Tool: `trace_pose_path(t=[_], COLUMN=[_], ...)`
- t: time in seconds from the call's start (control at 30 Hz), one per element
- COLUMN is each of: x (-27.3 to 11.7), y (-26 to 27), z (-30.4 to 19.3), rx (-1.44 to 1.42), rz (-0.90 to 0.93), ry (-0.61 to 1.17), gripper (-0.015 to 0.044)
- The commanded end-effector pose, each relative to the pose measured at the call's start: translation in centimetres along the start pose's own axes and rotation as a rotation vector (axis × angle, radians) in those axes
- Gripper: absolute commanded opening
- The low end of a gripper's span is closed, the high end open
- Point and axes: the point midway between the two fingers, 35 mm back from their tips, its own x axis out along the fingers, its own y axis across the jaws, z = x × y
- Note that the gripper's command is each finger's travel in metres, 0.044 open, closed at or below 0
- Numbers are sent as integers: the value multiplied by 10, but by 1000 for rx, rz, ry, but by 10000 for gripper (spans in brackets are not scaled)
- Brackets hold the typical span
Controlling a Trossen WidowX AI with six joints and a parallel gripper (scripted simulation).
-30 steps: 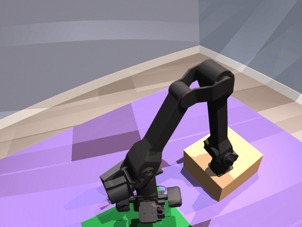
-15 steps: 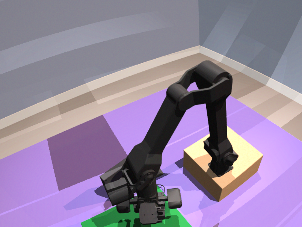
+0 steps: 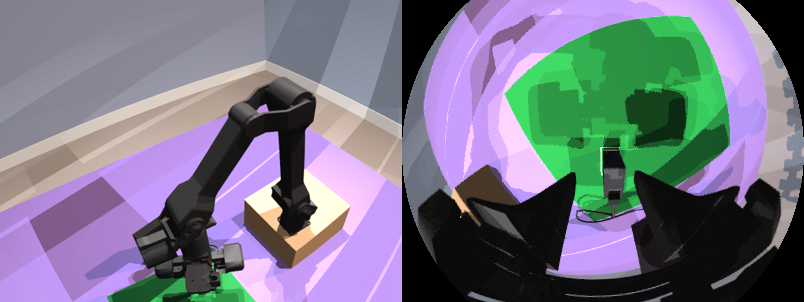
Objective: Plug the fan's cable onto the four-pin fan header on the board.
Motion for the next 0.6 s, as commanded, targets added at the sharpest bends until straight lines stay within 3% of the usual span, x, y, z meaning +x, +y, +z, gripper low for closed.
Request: trace_pose_path(t=[0.0, 0.2, 0.43, 0.57], x=[-31, -32, -34, -34], y=[-4, -5, 5, 8], z=[2, 11, 112, 122], rx=[-2, -2, -1, -1], rz=[-26, -26, -25, -25], ry=[-13, -14, -24, -25], gripper=[260, 260, 260, 260])
